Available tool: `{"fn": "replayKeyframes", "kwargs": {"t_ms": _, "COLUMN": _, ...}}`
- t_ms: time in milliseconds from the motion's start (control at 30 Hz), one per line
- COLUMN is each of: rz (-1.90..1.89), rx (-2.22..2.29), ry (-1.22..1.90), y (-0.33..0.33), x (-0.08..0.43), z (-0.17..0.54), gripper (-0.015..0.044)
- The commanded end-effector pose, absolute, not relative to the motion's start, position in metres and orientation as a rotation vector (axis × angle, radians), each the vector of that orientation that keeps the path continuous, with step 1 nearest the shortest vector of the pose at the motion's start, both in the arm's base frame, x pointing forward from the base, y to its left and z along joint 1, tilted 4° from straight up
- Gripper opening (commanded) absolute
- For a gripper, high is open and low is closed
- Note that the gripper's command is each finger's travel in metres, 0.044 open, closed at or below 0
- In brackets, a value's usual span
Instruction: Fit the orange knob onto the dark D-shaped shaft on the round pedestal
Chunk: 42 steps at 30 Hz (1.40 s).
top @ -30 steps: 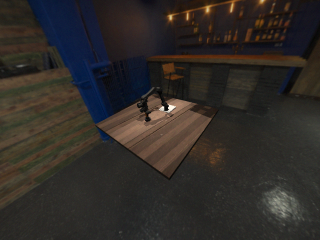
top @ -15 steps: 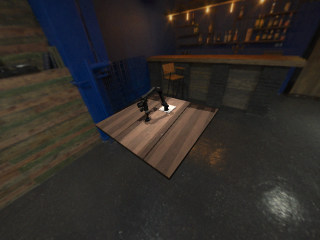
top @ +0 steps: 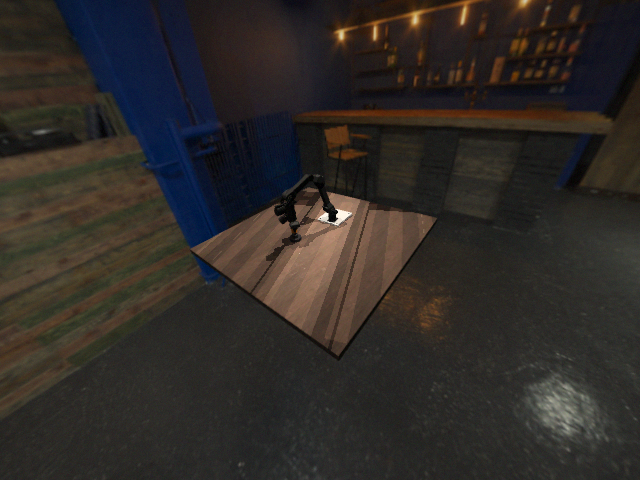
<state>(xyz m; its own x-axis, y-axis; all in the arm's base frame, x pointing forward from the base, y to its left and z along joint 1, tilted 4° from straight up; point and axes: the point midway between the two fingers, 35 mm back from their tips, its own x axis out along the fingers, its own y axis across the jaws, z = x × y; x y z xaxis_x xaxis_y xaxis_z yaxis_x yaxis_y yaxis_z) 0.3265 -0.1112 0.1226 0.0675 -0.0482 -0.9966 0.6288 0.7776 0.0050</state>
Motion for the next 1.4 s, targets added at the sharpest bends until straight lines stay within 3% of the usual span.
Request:
{"fn": "replayKeyframes", "kwargs": {"t_ms": 0, "rz": -0.546, "rx": 0.514, "ry": 1.414, "y": -0.1125, "x": 0.3311, "z": 0.1239, "gripper": 0.0000}}
{"fn": "replayKeyframes", "kwargs": {"t_ms": 1367, "rz": -0.699, "rx": 0.681, "ry": 1.365, "y": -0.1112, "x": 0.3269, "z": 0.1208, "gripper": 0.0000}}
